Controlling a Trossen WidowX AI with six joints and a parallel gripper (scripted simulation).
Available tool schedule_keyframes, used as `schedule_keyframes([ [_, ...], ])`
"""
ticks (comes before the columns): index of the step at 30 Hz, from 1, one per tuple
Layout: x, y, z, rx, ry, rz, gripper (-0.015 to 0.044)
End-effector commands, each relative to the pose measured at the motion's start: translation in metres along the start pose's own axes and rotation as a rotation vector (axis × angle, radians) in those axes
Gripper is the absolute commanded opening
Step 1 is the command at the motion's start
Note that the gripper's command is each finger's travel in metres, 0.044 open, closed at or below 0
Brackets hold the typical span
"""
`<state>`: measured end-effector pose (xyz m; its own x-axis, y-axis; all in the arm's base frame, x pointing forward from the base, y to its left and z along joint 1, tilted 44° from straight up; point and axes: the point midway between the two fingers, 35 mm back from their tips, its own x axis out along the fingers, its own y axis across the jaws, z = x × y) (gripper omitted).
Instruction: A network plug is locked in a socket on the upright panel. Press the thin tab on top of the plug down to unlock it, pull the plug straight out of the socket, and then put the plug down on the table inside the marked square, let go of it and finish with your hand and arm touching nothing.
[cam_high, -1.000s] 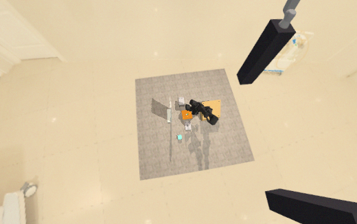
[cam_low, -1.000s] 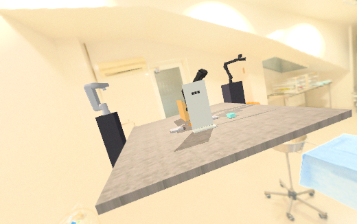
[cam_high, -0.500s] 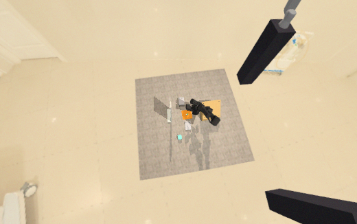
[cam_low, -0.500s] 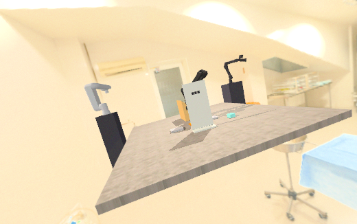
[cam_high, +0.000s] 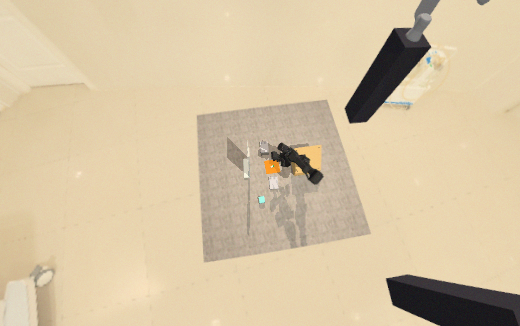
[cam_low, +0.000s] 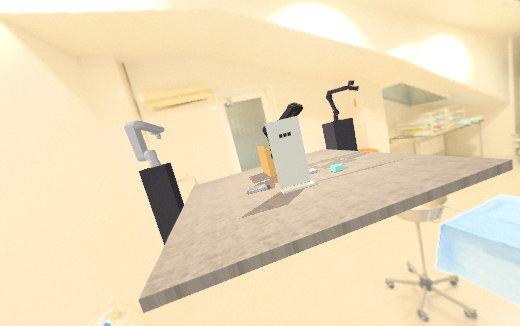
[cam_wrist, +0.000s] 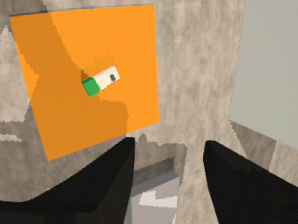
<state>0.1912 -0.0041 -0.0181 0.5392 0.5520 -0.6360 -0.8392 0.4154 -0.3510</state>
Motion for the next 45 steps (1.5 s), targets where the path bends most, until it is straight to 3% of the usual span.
schedule_keyframes([
  [1, -0.005, -0.005, 0.002, -0.015, -0.002, -0.015, 0.0156],
  [40, -0.092, -0.062, 0.003, -0.015, -0.001, -0.017, 0.0156],
  [45, -0.092, -0.062, 0.003, -0.015, -0.001, -0.017, 0.0287],
])
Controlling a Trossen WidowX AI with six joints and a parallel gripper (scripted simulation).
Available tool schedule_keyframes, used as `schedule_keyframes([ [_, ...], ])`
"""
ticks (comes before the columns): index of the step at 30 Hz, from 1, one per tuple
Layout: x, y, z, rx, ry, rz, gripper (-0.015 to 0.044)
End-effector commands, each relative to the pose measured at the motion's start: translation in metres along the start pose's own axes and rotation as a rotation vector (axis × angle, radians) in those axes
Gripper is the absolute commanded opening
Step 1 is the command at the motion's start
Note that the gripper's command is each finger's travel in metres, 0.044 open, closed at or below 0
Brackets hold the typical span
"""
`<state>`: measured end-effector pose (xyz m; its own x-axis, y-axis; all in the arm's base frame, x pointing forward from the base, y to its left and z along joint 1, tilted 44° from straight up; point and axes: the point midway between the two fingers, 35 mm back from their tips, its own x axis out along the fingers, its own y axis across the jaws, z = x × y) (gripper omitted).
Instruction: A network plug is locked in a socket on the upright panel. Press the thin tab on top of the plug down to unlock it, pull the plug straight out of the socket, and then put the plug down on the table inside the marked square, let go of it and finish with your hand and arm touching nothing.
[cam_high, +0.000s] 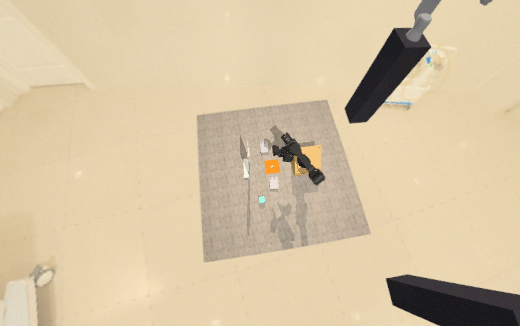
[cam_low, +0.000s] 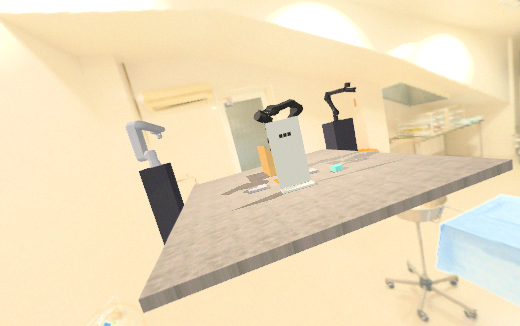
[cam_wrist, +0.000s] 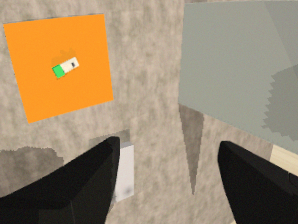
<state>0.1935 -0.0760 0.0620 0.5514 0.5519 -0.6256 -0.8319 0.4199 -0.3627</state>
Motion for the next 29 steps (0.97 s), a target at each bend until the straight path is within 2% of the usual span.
schedule_keyframes([
  [1, -0.0025, -0.0019, 0.0001, -0.011, 0.007, -0.003, 0.0314],
  [6, -0.0025, -0.0019, 0.0001, -0.011, 0.007, -0.003, 0.044],
  [29, -0.0025, -0.0019, 0.0001, -0.011, 0.007, -0.003, 0.044],
])
